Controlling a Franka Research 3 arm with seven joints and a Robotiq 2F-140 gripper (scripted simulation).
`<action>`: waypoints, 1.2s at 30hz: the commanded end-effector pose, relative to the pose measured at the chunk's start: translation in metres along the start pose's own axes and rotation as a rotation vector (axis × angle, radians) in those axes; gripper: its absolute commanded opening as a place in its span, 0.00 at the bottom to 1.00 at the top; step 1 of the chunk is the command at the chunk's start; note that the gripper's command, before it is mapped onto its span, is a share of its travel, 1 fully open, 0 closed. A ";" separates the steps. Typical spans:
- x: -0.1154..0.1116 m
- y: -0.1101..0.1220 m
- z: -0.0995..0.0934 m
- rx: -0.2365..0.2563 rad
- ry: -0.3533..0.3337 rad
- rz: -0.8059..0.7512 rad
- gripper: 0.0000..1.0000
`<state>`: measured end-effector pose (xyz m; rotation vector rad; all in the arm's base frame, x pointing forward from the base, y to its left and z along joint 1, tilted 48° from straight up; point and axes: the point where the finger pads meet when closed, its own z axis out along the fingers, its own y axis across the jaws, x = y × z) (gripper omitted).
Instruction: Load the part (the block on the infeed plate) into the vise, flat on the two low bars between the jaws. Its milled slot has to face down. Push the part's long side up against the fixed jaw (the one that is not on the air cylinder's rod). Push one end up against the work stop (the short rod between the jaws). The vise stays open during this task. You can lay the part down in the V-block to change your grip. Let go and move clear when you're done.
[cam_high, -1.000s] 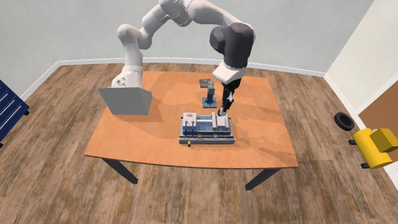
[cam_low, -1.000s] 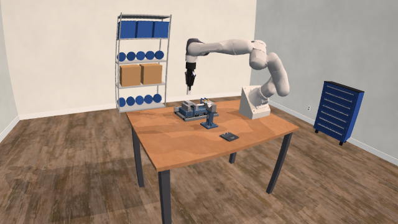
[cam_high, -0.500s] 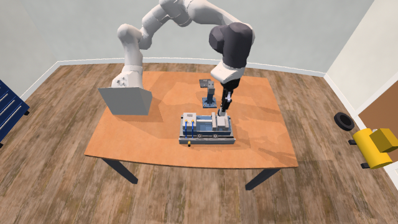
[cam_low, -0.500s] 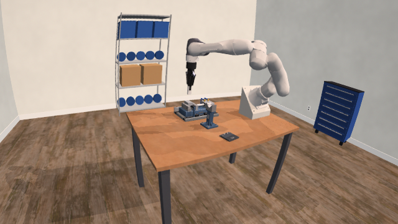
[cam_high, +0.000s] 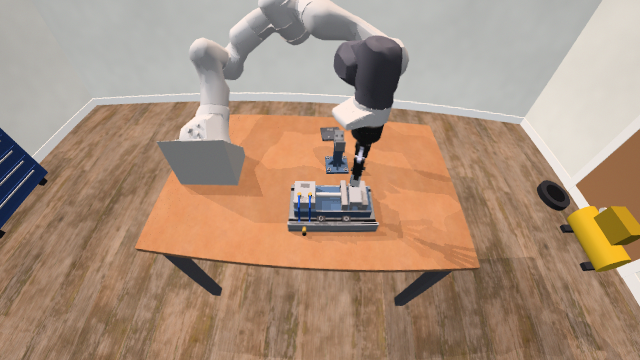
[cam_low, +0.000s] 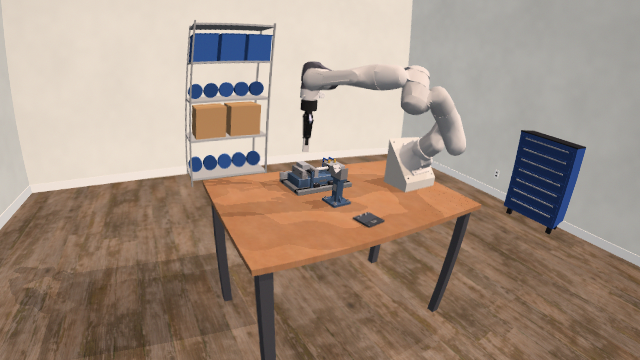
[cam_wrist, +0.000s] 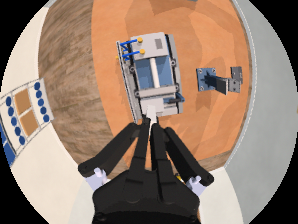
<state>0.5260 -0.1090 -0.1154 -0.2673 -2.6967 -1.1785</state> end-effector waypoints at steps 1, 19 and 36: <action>0.002 0.002 0.001 -0.007 0.008 0.173 0.00; 0.010 -0.001 0.002 -0.005 0.010 0.470 0.00; 0.016 -0.003 0.001 -0.004 0.009 0.750 0.00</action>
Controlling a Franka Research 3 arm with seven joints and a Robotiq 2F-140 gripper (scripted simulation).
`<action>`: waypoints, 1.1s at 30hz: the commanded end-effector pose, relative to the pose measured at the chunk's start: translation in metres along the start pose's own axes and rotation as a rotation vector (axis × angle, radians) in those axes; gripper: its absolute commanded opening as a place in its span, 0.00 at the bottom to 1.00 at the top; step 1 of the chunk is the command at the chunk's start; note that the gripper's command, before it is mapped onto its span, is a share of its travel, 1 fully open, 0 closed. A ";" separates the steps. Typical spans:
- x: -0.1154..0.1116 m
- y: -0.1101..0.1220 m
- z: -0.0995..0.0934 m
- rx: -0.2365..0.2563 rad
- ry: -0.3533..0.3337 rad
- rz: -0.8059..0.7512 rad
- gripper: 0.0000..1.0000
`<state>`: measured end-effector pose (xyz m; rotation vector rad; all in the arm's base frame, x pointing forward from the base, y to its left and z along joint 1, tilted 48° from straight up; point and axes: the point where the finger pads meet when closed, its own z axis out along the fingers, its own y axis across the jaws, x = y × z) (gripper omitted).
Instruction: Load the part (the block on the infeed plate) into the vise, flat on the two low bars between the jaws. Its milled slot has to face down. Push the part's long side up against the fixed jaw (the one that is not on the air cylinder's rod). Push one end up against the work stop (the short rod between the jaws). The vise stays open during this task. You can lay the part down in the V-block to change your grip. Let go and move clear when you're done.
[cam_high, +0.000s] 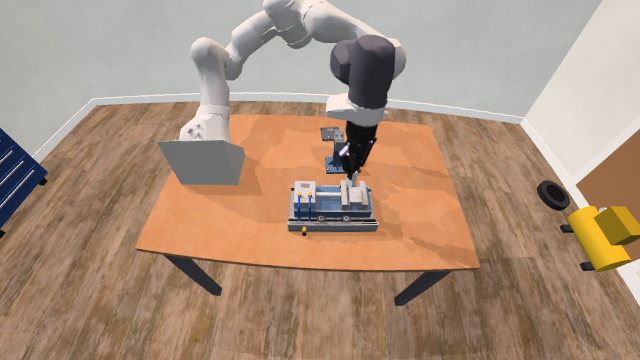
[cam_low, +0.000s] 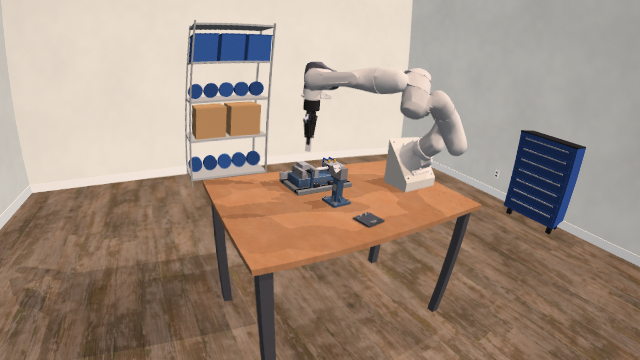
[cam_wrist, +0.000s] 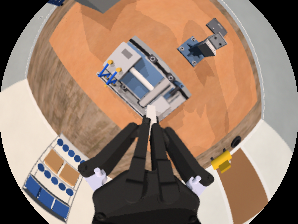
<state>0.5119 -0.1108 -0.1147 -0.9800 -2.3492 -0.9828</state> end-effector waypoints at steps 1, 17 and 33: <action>0.003 0.000 0.002 -0.002 0.010 0.173 0.00; 0.006 -0.005 0.000 -0.003 0.007 0.436 0.00; 0.009 -0.008 -0.001 -0.005 0.004 0.641 0.00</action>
